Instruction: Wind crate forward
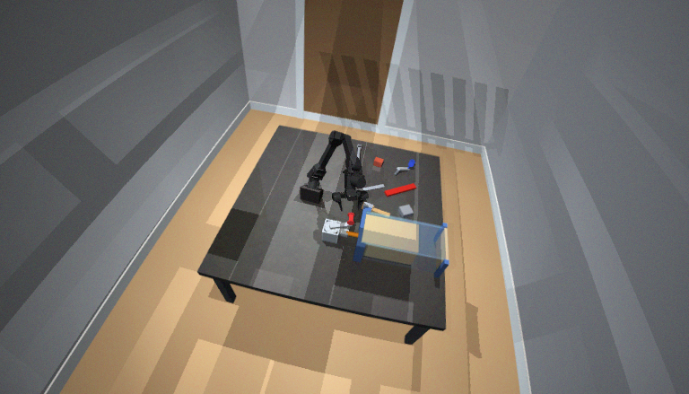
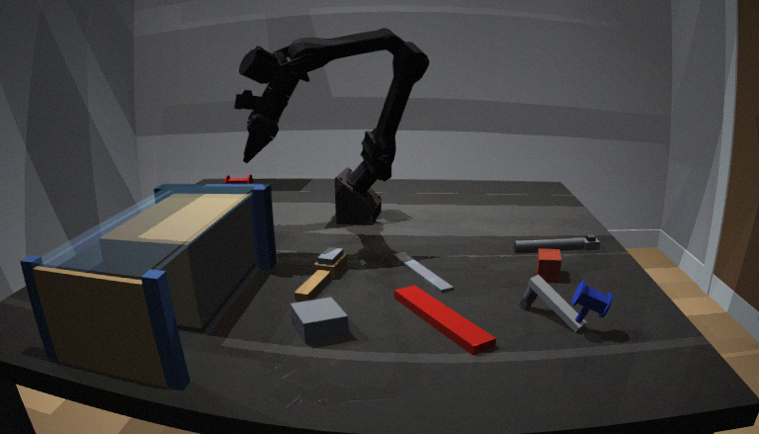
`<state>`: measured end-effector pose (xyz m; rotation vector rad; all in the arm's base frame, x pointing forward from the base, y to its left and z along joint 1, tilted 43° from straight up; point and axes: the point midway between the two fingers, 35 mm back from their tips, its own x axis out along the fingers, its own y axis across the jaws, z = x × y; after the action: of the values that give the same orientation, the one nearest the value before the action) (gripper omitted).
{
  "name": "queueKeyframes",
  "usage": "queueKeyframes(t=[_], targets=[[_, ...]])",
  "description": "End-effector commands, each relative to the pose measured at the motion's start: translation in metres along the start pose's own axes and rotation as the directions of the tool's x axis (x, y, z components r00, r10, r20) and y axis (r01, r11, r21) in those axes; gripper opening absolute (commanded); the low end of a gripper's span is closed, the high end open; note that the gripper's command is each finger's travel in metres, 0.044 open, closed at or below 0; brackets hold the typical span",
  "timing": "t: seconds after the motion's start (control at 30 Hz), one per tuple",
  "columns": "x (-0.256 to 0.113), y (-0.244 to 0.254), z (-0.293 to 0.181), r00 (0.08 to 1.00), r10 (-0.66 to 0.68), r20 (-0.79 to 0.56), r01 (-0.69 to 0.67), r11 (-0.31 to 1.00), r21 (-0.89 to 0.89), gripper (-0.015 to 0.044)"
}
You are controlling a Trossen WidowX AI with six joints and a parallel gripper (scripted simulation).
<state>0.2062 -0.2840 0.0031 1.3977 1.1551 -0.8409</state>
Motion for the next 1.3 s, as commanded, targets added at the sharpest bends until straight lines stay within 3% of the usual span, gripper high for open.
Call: queueKeyframes(t=[0.0, 0.3, 0.47, 0.9, 1.27], targets=[[-0.009, -0.001, 0.002, 1.000, -0.005, -0.005, 0.005, 1.000, -0.006, 0.0440], [-0.057, -0.023, -0.008, 1.000, -0.008, -0.007, 0.008, 1.000, -0.005, 0.0440], [-0.048, -0.029, 0.004, 0.999, -0.017, -0.047, 0.017, 1.000, 0.011, 0.0440], [-0.016, -0.106, 0.063, 0.920, -0.004, -0.392, 0.016, 0.999, 0.028, 0.0440], [-0.014, -0.110, 0.064, 0.913, 0.001, -0.408, 0.012, 1.000, 0.029, 0.0440]])
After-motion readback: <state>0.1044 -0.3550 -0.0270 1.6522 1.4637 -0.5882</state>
